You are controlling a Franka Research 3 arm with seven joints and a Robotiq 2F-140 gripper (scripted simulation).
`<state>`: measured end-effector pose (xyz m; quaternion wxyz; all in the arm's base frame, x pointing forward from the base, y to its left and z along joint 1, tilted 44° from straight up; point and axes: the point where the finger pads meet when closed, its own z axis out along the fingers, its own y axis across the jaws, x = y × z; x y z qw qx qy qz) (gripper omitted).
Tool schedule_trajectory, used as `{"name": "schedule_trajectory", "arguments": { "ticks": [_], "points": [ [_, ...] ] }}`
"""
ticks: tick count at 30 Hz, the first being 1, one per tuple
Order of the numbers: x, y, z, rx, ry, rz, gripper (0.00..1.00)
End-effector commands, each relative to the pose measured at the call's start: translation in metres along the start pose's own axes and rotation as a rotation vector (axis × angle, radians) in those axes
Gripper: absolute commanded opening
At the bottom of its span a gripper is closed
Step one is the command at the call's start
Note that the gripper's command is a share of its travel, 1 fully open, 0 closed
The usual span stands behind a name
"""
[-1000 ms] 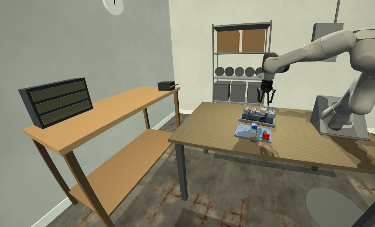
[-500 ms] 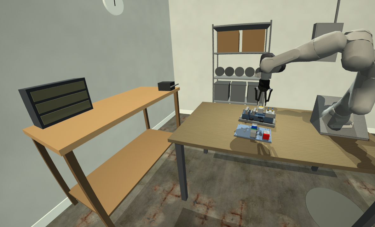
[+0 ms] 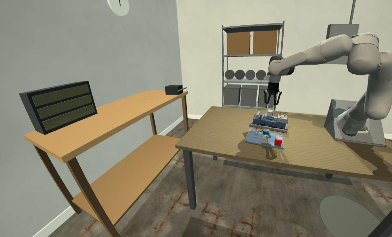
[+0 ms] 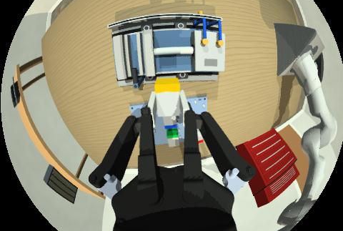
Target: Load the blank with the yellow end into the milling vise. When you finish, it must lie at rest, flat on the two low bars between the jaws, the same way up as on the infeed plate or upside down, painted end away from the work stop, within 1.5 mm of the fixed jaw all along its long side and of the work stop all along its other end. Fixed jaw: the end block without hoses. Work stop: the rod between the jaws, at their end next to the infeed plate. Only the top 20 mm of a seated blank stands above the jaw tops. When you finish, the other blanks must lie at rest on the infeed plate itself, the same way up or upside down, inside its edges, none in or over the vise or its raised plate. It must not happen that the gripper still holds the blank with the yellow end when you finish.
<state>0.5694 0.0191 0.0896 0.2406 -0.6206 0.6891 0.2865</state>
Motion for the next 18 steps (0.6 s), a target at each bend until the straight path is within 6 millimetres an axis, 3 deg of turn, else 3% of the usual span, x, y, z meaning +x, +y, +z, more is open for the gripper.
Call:
{"name": "schedule_trajectory", "arguments": {
  "ticks": [1,4,16,18],
  "points": [
    [0.015,-0.011,0.0,0.0,0.001,-0.005,0.0],
    [0.038,-0.03,-0.001,0.001,0.002,-0.014,0.0],
    [0.038,-0.03,-0.001,0.001,0.002,-0.014,0.0],
    [0.057,-0.044,0.0,0.001,0.001,-0.007,0.0]
  ]
}}
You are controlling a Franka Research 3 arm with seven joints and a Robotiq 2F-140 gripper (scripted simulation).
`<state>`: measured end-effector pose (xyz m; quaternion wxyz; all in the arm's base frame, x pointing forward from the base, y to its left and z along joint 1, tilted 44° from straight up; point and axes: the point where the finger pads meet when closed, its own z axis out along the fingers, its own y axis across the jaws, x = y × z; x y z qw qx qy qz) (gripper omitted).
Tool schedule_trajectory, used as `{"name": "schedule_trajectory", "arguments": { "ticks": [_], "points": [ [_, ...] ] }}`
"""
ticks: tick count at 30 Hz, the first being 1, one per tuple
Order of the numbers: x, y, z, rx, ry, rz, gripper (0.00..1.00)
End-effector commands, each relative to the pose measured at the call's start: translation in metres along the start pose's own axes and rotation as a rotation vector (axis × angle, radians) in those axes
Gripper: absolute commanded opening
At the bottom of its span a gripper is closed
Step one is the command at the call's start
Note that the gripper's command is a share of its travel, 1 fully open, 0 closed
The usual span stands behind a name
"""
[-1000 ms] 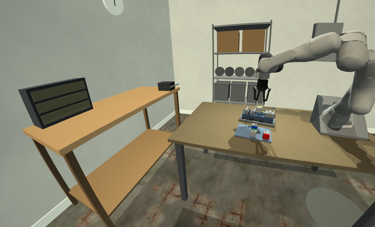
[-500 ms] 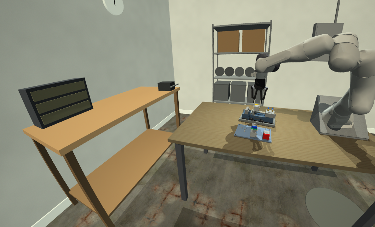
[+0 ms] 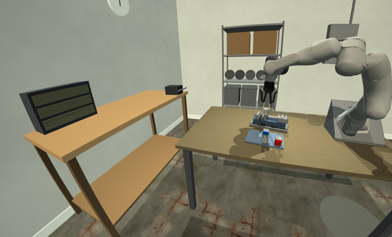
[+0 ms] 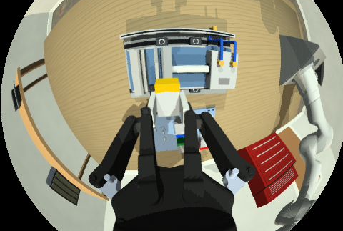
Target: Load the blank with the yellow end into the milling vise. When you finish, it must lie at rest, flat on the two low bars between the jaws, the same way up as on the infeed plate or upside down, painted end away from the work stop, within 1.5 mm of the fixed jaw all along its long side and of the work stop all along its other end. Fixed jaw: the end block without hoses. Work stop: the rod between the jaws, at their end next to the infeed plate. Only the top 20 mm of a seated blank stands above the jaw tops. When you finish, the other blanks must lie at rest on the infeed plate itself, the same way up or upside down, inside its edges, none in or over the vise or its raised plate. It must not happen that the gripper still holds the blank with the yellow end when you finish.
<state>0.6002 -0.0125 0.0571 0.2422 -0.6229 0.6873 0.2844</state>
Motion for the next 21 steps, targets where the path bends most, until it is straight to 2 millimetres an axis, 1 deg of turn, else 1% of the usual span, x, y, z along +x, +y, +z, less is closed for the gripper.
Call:
{"name": "schedule_trajectory", "arguments": {
  "ticks": [1,3,15,20,21],
  "points": [
    [0.025,-0.016,-0.002,-0.002,0.001,-0.002,0.0],
    [0.043,-0.031,-0.003,-0.002,0.001,-0.007,0.0],
    [0.043,-0.031,-0.003,-0.002,0.001,-0.007,0.0],
    [0.059,-0.046,-0.006,-0.002,0.001,-0.007,0.0],
    [0.059,-0.046,-0.006,-0.002,0.001,-0.007,0.0]
  ]
}}
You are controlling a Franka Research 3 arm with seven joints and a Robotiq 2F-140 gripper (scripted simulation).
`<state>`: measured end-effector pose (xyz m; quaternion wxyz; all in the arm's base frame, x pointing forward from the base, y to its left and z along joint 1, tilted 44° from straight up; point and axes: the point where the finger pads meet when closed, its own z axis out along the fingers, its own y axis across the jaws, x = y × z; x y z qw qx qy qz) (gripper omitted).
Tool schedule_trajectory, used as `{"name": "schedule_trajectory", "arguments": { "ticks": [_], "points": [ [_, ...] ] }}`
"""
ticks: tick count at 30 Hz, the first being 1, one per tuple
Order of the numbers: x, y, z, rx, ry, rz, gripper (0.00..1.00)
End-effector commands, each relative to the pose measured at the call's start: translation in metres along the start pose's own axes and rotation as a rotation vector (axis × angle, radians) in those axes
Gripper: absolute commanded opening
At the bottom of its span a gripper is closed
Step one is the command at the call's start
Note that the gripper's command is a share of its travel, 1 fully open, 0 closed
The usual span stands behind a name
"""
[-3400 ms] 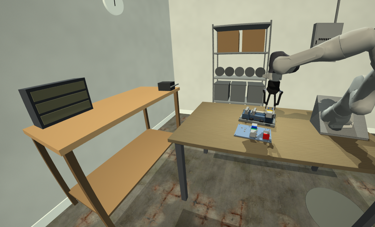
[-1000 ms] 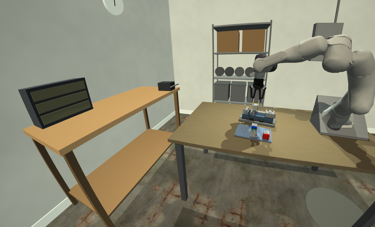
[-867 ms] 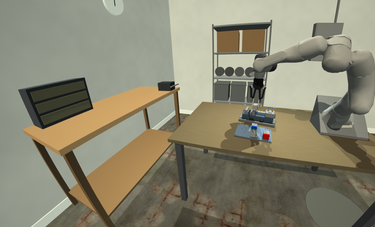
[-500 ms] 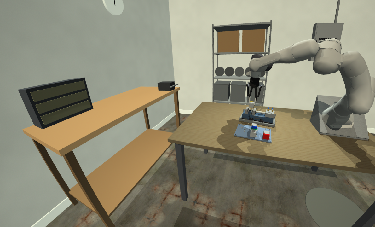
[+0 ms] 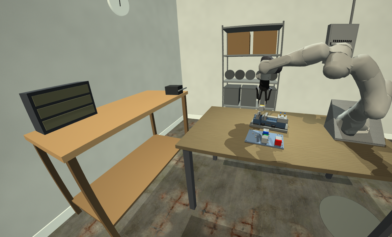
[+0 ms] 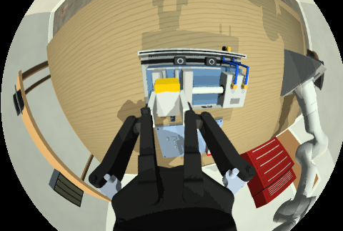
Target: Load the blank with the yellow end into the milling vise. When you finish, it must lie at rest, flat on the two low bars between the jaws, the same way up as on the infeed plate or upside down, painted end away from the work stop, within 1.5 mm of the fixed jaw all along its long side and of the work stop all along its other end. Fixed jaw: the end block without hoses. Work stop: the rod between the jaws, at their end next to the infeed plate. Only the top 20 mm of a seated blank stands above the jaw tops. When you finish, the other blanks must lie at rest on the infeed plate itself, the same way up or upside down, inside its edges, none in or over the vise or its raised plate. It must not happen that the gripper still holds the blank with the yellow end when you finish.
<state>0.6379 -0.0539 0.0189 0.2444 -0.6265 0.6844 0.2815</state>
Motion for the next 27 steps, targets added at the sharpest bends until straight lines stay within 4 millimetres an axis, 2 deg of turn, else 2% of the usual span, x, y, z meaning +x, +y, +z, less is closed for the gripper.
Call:
{"name": "schedule_trajectory", "arguments": {
  "ticks": [1,27],
  "points": [
    [0.007,-0.002,-0.0042,-0.005,0.0,0.004,0.0],
    [0.0005,0.0042,-0.0048,-0.005,0.0,0.004,0.0]
  ]
}}
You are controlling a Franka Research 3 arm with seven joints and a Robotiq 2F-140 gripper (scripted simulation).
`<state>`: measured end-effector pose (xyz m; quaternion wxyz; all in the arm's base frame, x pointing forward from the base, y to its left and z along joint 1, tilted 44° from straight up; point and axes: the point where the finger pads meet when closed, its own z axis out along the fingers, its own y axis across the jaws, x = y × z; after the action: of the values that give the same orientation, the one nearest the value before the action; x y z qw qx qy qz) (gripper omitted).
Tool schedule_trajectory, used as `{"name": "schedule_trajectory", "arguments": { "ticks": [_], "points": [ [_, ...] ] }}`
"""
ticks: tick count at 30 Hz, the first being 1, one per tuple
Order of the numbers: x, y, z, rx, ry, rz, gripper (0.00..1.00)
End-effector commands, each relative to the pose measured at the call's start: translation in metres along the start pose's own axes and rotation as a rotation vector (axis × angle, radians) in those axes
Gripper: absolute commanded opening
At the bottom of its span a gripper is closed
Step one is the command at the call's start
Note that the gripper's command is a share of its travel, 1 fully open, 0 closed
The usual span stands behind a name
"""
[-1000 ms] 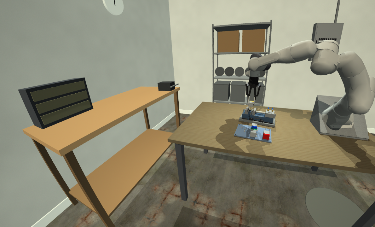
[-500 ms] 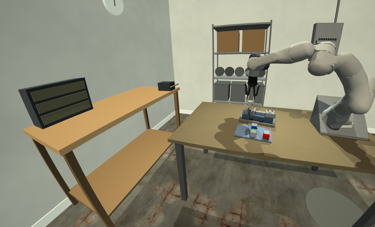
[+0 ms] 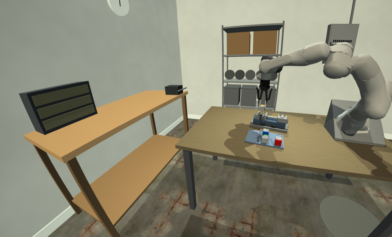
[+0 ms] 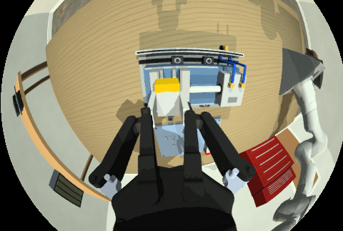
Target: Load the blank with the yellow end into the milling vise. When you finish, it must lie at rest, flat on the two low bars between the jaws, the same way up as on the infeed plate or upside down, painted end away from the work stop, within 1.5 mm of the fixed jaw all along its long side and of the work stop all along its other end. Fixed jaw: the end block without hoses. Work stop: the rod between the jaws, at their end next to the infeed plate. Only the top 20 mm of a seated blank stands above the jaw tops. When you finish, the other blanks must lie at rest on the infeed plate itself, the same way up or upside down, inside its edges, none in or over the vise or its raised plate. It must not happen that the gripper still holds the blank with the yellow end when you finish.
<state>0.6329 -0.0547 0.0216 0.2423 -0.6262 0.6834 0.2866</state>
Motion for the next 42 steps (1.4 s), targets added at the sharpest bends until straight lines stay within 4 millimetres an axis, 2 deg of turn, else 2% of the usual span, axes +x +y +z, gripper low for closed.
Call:
{"name": "schedule_trajectory", "arguments": {
  "ticks": [1,42],
  "points": [
    [0.0013,-0.0008,-0.0023,0.005,0.004,0.002,0.0],
    [-0.0062,0.0036,-0.0012,0.005,0.004,0.002,0.0]
  ]
}}
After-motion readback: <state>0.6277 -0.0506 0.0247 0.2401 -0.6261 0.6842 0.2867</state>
